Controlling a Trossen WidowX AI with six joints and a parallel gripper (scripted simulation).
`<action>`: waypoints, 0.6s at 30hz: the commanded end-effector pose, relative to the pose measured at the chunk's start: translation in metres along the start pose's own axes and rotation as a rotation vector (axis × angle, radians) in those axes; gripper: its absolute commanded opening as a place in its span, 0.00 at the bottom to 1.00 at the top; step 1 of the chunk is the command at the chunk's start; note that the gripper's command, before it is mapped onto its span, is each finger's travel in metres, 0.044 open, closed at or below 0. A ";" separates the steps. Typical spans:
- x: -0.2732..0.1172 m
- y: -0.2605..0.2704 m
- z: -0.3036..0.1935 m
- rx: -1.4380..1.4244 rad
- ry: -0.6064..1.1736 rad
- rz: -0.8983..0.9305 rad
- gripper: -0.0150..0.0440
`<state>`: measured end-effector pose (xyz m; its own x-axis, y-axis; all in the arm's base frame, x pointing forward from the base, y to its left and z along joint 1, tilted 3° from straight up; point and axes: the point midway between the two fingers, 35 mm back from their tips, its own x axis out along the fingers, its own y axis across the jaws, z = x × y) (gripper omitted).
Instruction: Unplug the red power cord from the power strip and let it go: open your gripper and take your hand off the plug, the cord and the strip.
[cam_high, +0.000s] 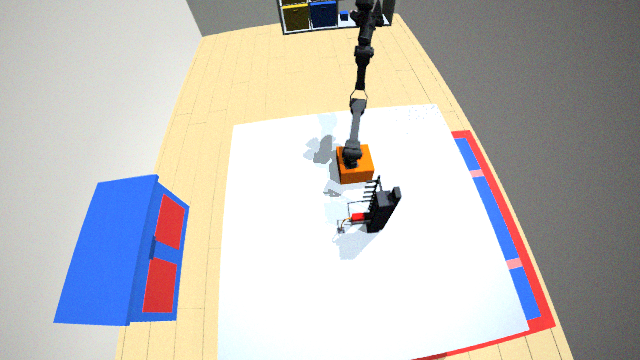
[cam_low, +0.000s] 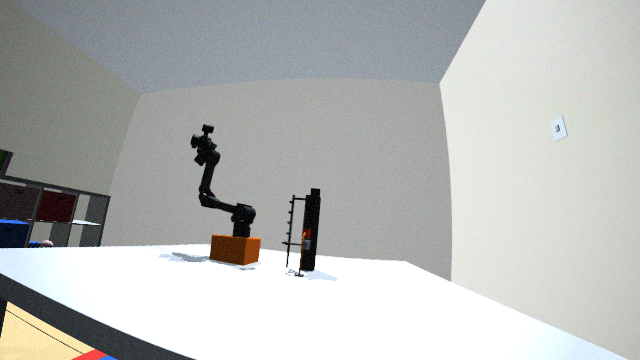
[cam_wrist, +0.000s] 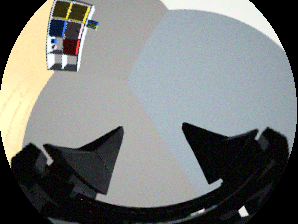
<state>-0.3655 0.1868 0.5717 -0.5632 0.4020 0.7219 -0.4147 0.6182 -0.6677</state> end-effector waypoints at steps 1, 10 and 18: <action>0.000 -0.003 -0.001 0.001 0.003 -0.007 0.89; -0.026 -0.130 -0.057 0.066 0.129 -0.339 0.53; -0.085 -0.240 -0.112 0.119 0.252 -0.664 0.53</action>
<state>-0.1783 0.0993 0.6818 -0.0917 0.1743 0.9804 -0.6737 0.7141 -0.1900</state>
